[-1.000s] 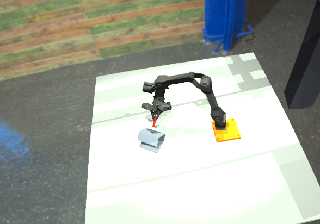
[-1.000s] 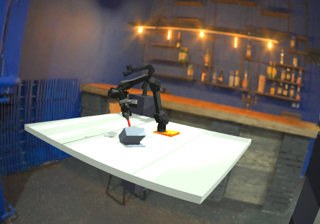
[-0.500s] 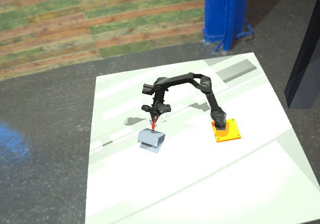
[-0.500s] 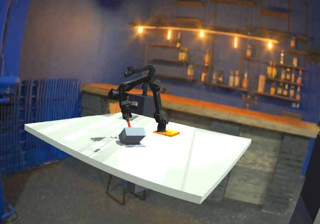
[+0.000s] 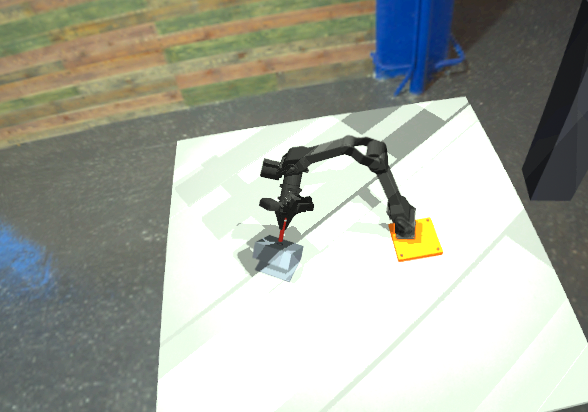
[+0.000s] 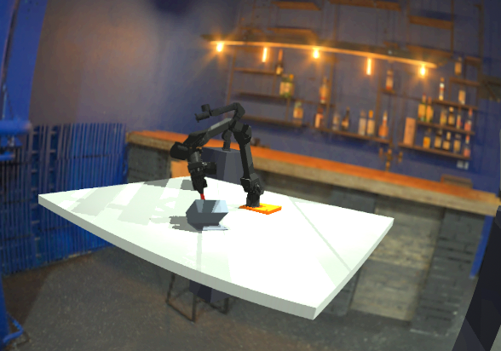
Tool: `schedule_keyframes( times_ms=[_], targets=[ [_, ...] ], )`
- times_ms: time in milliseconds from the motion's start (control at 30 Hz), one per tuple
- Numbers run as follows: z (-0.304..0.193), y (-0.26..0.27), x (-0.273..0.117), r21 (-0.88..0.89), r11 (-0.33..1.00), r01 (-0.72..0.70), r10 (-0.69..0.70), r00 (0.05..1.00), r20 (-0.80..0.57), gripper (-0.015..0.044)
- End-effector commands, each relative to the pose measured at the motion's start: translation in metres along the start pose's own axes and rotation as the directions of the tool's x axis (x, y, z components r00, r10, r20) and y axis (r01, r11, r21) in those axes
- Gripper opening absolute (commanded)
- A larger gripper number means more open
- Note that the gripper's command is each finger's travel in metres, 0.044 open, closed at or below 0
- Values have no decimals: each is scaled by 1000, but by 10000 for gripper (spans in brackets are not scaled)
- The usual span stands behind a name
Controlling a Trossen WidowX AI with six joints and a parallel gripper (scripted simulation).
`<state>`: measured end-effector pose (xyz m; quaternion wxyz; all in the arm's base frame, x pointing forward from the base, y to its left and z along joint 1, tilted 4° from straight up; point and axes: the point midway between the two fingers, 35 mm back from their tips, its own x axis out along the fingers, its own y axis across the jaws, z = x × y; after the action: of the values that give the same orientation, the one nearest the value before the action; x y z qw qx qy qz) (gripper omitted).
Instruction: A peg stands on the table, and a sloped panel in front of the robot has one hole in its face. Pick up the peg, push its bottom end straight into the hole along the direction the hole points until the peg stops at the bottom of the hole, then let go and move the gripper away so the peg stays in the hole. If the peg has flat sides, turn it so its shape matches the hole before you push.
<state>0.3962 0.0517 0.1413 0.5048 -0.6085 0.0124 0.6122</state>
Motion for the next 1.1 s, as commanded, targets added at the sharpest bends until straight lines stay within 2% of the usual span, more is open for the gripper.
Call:
schedule_keyframes(
  times_ms=[0,1067],
  targets=[
    [0,0,-1,-1,1000,1,-1,1000,-1,0],
    [0,1,11,-1,1000,2,-2,1000,-1,0]
  ],
)
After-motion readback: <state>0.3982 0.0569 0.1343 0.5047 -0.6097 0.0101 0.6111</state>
